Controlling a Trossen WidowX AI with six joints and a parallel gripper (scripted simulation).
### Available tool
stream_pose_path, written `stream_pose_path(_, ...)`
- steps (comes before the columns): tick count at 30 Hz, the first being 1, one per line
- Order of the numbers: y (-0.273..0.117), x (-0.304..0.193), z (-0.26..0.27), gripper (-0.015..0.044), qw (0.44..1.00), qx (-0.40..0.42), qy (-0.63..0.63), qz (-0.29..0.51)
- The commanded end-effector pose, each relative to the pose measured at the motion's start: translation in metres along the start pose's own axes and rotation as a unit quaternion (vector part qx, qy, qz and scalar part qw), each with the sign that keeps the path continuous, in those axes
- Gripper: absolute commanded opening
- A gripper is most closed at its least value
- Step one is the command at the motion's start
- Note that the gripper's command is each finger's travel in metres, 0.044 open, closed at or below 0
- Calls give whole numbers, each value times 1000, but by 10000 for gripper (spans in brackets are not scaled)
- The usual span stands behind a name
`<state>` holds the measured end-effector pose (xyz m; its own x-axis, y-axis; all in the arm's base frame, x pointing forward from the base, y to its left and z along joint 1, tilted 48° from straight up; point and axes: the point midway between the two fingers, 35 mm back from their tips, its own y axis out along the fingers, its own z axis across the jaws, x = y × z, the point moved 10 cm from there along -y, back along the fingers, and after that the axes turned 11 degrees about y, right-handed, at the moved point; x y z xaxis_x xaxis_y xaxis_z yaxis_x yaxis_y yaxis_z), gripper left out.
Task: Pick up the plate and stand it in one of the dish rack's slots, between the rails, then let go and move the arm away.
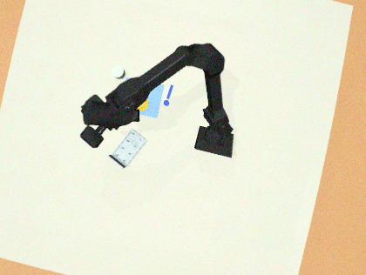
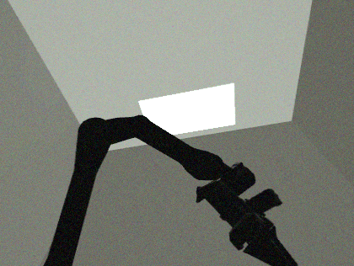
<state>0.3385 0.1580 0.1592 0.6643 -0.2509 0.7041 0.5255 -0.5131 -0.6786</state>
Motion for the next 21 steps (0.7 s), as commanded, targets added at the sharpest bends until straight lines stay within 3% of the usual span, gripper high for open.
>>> stream_pose_path(1,19,2,-22,400,997,-49,-45,27)
stream_pose_path(21,78,-1,-134,400,925,-211,-221,224)
